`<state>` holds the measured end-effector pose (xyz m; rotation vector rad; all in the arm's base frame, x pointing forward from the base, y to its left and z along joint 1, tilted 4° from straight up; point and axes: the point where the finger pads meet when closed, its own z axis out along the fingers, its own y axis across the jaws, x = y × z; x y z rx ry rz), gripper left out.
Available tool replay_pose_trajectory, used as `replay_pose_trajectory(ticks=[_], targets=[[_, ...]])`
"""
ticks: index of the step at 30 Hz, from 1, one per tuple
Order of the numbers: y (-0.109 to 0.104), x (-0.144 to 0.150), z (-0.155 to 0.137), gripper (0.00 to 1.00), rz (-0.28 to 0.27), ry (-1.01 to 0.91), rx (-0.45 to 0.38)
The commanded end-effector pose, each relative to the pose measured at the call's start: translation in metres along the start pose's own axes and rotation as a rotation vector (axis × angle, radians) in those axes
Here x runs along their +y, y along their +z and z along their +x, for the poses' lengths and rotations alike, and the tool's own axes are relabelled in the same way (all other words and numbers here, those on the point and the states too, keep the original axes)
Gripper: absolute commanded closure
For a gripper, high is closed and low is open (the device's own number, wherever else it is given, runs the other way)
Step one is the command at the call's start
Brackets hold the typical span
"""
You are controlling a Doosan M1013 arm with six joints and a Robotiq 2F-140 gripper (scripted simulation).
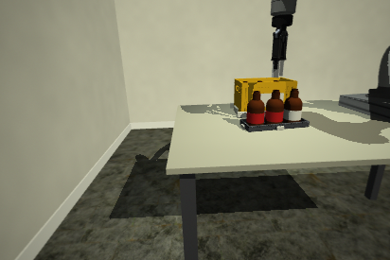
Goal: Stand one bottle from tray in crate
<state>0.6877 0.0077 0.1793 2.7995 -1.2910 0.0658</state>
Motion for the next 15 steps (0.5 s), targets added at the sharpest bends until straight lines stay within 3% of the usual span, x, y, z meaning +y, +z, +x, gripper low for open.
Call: replay_pose_trajectory(ticks=[1, 15], targets=[[0.003, 0.0, 0.0, 0.62, 0.0, 0.0, 0.0], [0.022, 0.0, 0.0, 0.62, 0.0, 0.0, 0.0]])
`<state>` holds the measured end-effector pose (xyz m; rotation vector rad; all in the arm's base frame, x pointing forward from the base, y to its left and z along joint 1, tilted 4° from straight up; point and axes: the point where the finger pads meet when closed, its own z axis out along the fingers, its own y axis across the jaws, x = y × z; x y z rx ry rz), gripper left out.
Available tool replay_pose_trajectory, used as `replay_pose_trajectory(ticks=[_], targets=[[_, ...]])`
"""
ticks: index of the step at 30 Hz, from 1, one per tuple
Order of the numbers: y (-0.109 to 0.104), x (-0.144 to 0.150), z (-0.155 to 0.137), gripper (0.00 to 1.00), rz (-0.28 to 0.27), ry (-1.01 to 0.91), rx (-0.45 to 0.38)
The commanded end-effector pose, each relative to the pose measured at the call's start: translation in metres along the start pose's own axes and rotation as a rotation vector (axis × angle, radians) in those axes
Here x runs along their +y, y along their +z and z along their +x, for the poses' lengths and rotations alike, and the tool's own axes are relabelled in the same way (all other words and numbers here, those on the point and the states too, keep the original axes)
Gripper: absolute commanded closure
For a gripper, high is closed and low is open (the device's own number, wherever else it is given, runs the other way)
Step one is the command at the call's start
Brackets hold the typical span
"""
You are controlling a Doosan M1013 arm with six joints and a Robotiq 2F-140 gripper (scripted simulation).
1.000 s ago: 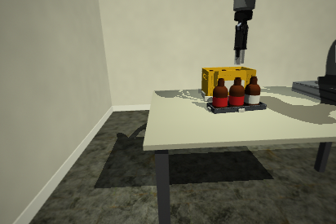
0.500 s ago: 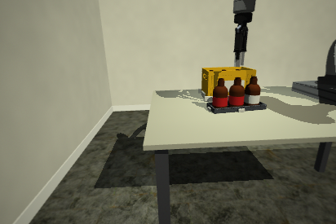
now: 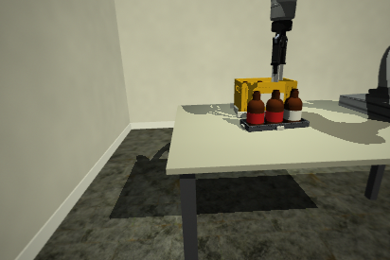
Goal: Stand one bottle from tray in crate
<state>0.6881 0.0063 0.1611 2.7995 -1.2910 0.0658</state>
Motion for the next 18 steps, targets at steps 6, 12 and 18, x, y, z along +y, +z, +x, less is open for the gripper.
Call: replay_pose_trajectory(ticks=[6, 12, 18], targets=[[0.009, 0.0, 0.0, 0.62, 0.0, 0.0, 0.0], [0.014, 0.0, 0.0, 0.62, 0.0, 0.0, 0.0], [0.017, 0.0, 0.0, 0.62, 0.0, 0.0, 0.0]])
